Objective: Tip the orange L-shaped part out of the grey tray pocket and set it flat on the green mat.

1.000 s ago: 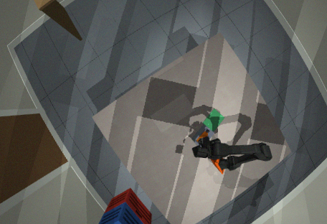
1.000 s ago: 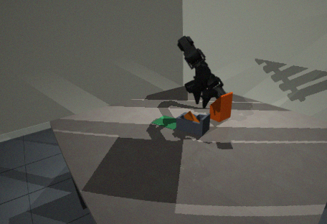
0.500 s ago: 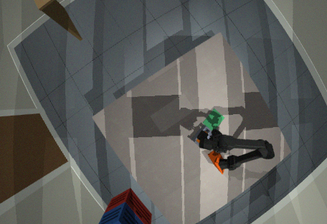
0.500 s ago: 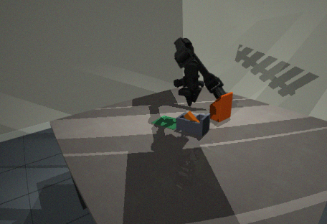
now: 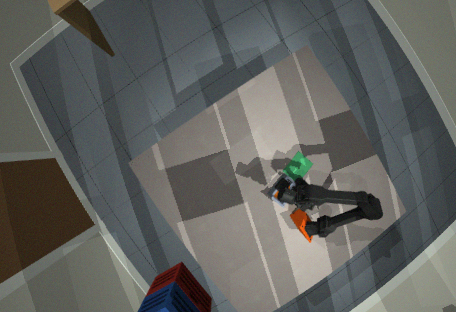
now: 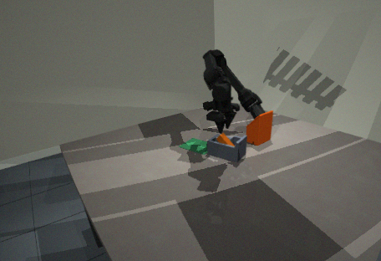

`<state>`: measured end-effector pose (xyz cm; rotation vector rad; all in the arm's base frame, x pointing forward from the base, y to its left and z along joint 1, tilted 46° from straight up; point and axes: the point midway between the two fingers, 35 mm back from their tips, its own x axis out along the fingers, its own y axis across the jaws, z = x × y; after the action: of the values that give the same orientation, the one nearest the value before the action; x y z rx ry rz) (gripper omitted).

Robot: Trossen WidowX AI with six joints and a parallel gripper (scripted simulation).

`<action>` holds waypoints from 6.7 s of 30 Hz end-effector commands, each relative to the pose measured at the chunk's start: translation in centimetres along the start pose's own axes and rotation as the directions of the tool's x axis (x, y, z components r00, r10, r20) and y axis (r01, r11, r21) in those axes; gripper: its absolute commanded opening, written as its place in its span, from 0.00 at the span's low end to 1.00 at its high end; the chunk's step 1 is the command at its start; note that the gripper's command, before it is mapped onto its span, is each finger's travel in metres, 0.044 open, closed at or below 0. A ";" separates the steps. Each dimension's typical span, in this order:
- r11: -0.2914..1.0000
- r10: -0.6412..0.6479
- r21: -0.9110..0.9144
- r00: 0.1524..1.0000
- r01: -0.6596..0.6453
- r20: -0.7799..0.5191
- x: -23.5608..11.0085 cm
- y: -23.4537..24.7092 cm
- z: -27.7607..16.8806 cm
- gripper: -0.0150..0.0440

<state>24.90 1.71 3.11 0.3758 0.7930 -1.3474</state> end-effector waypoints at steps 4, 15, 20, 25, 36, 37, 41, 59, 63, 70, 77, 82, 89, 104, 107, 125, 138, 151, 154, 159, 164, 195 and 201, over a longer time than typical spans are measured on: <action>1.000 0.006 -0.007 1.000 -0.006 0.003 0.9 0.1 -0.1 0.73; 1.000 0.007 -0.007 1.000 -0.007 0.003 2.8 0.2 0.0 0.73; 1.000 0.006 -0.007 1.000 -0.006 0.004 3.6 0.2 0.0 0.73; 1.000 0.006 -0.006 1.000 -0.006 0.005 4.4 0.1 0.0 0.73; 1.000 0.005 0.001 1.000 -0.005 0.001 4.6 0.1 0.0 0.50; 1.000 0.005 0.001 1.000 -0.005 0.001 4.6 0.1 0.0 0.48; 1.000 0.005 0.001 1.000 -0.005 0.001 4.6 0.1 0.0 0.44; 1.000 0.005 -0.001 1.000 -0.005 0.002 3.9 0.1 0.0 0.25; 1.000 0.005 -0.003 1.000 -0.005 0.003 3.3 0.1 0.0 0.25; 1.000 0.006 -0.005 1.000 -0.006 0.004 2.2 0.1 0.0 0.25; 1.000 0.006 -0.006 1.000 -0.006 0.004 1.2 0.1 0.0 0.25; 1.000 0.006 -0.006 1.000 -0.006 0.004 0.4 0.1 -0.1 0.25; 1.000 0.006 -0.007 1.000 -0.006 0.003 -0.7 0.1 -0.1 0.25; 1.000 0.006 -0.007 1.000 -0.006 0.003 -3.0 0.1 -0.1 0.25; 1.000 0.006 -0.007 1.000 -0.006 0.003 -3.5 0.1 -0.1 0.25; 1.000 0.006 -0.007 1.000 -0.006 0.003 -3.8 -0.2 2.8 0.25; 1.000 0.005 -0.007 1.000 -0.005 0.006 -3.8 -0.8 9.5 0.25; 1.000 0.005 -0.006 1.000 -0.005 0.008 -3.8 -1.3 15.9 0.25; 1.000 0.005 -0.006 1.000 -0.005 0.009 -3.9 -1.4 16.6 0.25; 1.000 0.005 -0.006 1.000 -0.005 0.009 -3.7 -1.3 16.6 0.25; 1.000 0.005 -0.006 1.000 -0.005 0.009 -3.0 -1.3 16.6 0.25; 1.000 0.006 -0.005 1.000 -0.006 0.010 1.7 -1.3 16.7 0.25; 1.000 0.006 -0.005 1.000 -0.006 0.011 2.7 -1.3 16.7 0.25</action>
<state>28.56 -11.24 13.40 0.3729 0.7849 -1.3440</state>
